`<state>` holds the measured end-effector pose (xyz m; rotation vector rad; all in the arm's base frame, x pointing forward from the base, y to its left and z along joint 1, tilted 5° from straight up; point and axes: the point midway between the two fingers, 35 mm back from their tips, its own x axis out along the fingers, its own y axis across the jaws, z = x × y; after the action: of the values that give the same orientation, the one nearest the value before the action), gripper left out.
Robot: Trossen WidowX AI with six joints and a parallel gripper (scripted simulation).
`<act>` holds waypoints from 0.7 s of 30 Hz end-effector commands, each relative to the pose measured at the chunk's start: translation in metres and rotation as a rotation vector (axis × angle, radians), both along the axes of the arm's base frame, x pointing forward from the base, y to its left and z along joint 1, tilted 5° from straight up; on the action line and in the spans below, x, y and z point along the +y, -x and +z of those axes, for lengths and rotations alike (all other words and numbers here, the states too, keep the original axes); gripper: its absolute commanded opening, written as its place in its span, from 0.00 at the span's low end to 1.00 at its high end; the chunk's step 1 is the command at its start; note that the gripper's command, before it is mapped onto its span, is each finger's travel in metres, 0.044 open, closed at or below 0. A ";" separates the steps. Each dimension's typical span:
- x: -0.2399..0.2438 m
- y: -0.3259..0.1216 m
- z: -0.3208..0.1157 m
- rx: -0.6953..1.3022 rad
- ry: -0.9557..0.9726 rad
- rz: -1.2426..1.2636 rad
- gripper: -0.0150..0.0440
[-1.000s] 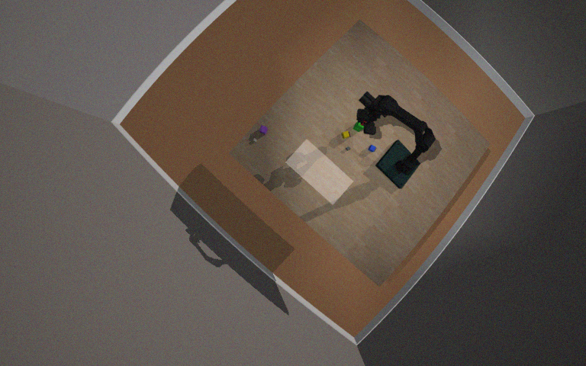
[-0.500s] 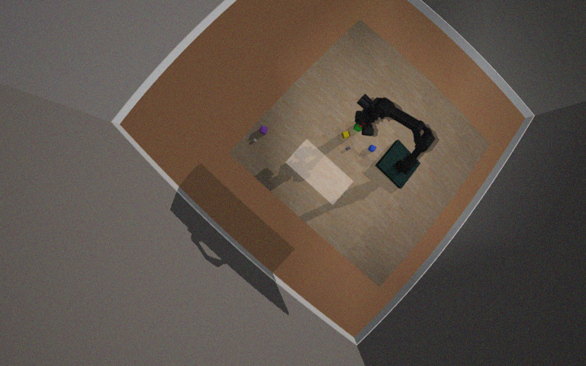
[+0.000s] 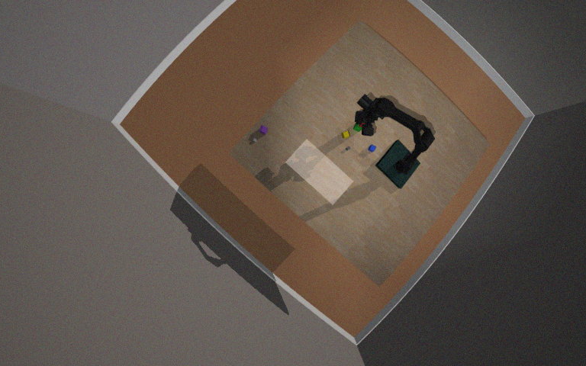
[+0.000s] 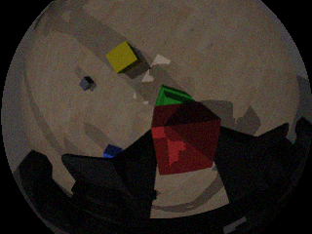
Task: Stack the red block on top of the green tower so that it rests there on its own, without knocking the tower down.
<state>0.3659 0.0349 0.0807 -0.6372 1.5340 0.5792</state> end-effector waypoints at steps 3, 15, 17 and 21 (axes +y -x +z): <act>0.000 0.000 0.000 0.001 0.000 0.000 0.48; 0.000 0.000 0.000 0.001 0.000 0.000 1.00; 0.000 0.000 0.000 0.001 0.000 0.000 1.00; 0.000 0.000 0.000 0.001 0.000 0.000 1.00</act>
<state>0.3657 0.0349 0.0806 -0.6371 1.5346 0.5793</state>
